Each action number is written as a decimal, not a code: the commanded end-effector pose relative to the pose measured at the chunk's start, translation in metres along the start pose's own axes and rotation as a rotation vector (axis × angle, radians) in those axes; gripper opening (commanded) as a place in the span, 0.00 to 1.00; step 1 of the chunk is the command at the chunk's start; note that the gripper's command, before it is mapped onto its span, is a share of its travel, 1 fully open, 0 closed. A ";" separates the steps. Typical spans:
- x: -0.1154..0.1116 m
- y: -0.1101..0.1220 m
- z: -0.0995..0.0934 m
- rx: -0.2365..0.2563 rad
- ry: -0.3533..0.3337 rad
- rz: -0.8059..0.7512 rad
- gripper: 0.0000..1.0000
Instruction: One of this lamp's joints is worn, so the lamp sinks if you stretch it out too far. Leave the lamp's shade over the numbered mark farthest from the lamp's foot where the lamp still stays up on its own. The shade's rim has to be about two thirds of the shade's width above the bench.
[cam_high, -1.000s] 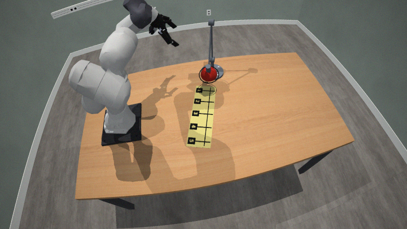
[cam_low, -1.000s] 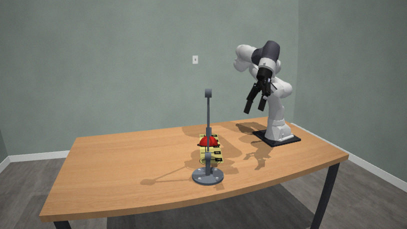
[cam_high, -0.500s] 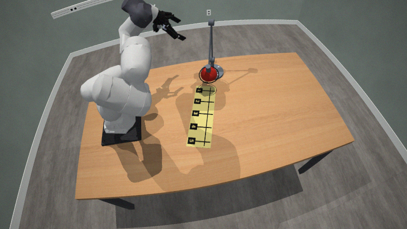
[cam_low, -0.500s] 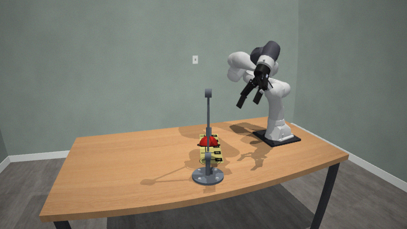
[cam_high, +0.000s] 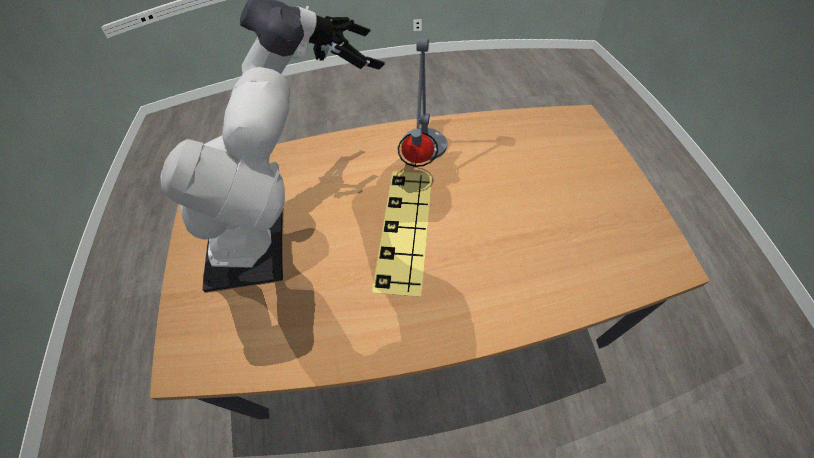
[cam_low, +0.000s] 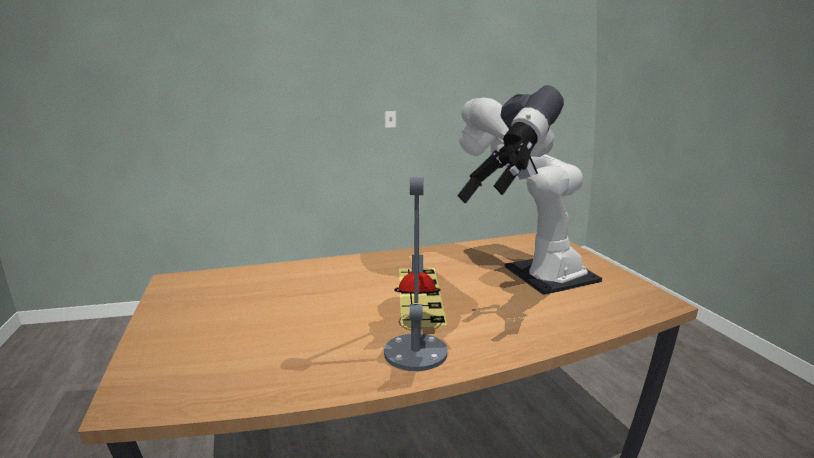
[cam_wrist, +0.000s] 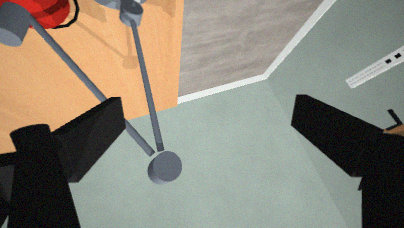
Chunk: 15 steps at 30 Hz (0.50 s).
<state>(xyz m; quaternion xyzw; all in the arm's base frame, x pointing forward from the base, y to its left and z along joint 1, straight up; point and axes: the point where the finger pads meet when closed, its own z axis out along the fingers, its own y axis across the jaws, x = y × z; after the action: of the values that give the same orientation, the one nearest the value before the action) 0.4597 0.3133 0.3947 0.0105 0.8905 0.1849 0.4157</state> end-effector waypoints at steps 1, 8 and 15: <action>-0.013 0.013 -0.005 -0.118 0.094 -0.183 1.00; -0.039 0.017 -0.009 -0.123 0.006 -0.233 1.00; -0.050 0.011 -0.009 -0.138 -0.032 -0.271 1.00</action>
<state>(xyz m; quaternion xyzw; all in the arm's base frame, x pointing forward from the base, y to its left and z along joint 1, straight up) 0.4879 0.3028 0.4334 -0.0319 0.8469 0.1706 0.5027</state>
